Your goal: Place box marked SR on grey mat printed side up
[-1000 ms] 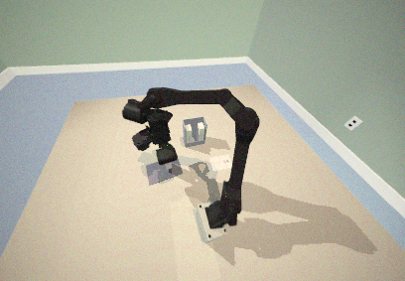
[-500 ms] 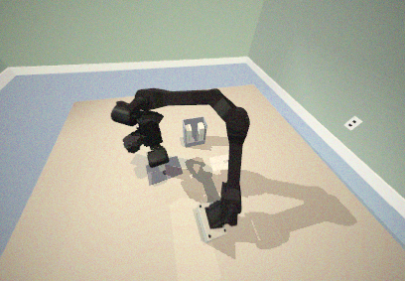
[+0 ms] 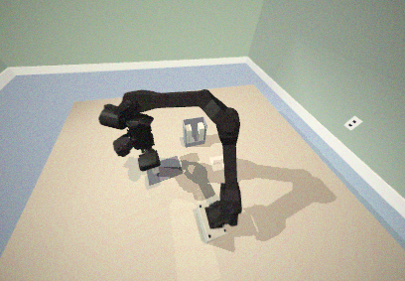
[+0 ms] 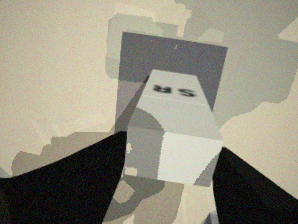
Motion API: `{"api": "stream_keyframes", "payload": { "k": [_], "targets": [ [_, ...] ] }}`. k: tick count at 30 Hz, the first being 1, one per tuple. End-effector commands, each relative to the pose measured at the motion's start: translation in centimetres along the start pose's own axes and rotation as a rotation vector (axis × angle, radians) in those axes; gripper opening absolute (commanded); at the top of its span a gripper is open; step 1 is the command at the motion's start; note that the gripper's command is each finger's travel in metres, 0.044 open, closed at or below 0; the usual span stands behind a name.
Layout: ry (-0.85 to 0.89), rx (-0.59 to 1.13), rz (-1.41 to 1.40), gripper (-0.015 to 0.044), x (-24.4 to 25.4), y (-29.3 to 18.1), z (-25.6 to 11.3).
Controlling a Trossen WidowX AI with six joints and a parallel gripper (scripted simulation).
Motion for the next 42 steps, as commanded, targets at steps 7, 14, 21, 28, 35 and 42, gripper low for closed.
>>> {"api": "stream_keyframes", "payload": {
  "k": [7,14,21,28,35,42],
  "targets": [
    [0.004,-0.001,0.002,0.0154,0.2,2.1,0.1],
    [0.004,-0.001,0.002,0.0154,0.3,2.2,0.6],
    [0.004,-0.001,0.002,0.0154,0.3,2.2,1.2],
    [0.004,0.000,0.002,0.0154,0.3,2.2,1.8],
    [0.005,-0.005,0.007,0.0238,0.2,2.2,1.5],
    [0.005,-0.004,0.006,0.0238,0.2,2.2,1.3]
  ]
}}
Point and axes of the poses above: the point midway between the two fingers, 35 mm back from their tips, its own z axis out along the fingers, its own x axis across the jaws, y = z × x, the point moved 8 cm from there along -z, back along the fingers, and after that the axes turned 1 degree about -z, right-handed, at the moved point
